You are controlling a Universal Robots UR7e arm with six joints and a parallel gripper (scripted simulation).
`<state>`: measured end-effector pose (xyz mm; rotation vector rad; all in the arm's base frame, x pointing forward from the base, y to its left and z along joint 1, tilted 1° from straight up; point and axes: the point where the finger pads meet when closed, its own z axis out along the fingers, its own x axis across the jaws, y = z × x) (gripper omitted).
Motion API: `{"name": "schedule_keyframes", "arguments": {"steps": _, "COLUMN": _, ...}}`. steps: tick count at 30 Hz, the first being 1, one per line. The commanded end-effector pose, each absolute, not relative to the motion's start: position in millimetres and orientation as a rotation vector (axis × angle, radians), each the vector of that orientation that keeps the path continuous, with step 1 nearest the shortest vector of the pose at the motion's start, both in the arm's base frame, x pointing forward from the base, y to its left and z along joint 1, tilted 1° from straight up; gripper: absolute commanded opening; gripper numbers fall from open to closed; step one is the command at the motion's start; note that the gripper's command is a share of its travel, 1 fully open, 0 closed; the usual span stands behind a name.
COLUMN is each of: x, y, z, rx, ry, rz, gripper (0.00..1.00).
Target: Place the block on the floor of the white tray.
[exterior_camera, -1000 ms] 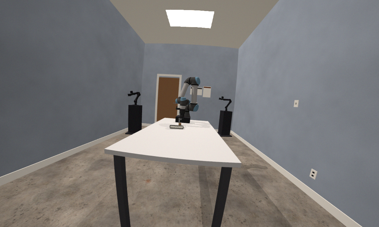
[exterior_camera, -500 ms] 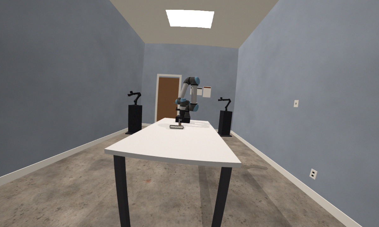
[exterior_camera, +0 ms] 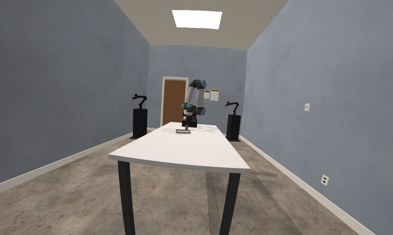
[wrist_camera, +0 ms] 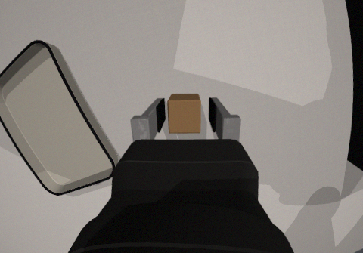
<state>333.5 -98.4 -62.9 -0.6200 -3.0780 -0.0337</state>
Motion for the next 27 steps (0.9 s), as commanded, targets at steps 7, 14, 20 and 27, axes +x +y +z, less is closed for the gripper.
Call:
{"name": "schedule_keyframes", "arguments": {"steps": 7, "x": 335.5, "y": -98.9, "z": -63.4, "rx": -0.62, "ry": -3.085, "rz": -0.03, "gripper": 0.0}}
{"name": "schedule_keyframes", "arguments": {"steps": 14, "x": 335.4, "y": -98.8, "z": -63.4, "rx": -0.619, "ry": -3.085, "rz": -0.03, "gripper": 0.0}}
{"name": "schedule_keyframes", "arguments": {"steps": 20, "x": 335.4, "y": -98.8, "z": -63.4, "rx": -0.619, "ry": -3.085, "rz": -0.03, "gripper": 0.0}}
{"name": "schedule_keyframes", "arguments": {"steps": 27, "x": 335.4, "y": -98.8, "z": -63.4, "rx": -0.619, "ry": -3.085, "rz": -0.03, "gripper": 0.0}}
